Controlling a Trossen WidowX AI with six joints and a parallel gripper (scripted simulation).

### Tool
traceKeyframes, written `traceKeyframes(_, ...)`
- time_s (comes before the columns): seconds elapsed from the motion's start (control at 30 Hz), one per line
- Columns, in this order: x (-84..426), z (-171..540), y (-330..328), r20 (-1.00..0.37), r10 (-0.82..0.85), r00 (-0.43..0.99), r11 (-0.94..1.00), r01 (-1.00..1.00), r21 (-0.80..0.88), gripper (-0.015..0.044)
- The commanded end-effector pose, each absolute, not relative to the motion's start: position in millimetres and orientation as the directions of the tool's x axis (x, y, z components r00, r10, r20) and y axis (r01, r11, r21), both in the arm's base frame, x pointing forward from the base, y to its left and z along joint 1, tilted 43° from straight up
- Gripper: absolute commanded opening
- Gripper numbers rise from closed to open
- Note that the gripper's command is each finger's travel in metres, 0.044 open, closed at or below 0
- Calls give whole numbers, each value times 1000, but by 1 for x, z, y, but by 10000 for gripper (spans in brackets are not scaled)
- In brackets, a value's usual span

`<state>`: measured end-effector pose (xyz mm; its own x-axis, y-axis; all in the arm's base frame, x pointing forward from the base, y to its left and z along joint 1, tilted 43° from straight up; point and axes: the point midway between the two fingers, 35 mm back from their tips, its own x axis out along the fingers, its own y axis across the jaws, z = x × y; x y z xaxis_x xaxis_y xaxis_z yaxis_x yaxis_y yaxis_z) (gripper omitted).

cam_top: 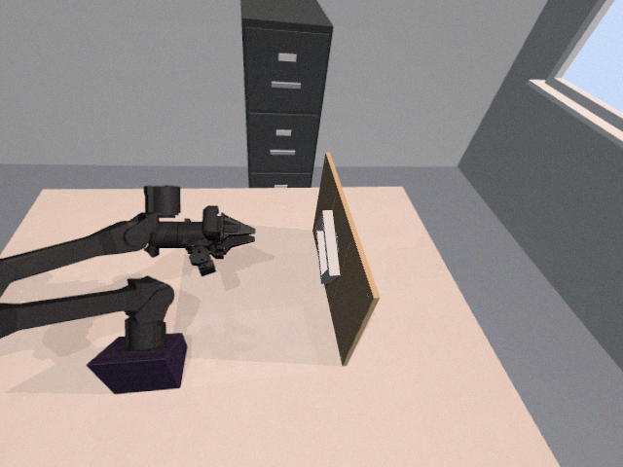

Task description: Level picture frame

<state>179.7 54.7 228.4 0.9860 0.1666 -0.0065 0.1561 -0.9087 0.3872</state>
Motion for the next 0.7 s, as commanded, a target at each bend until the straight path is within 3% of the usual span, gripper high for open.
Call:
traceKeyframes(0.0,188,227,61,-4,167,986,-910,156,385,260)
traceKeyframes(0.37,239,201,93,39,169,985,-923,144,357,260)
traceKeyframes(0.67,237,201,96,42,169,985,-924,144,356,260)
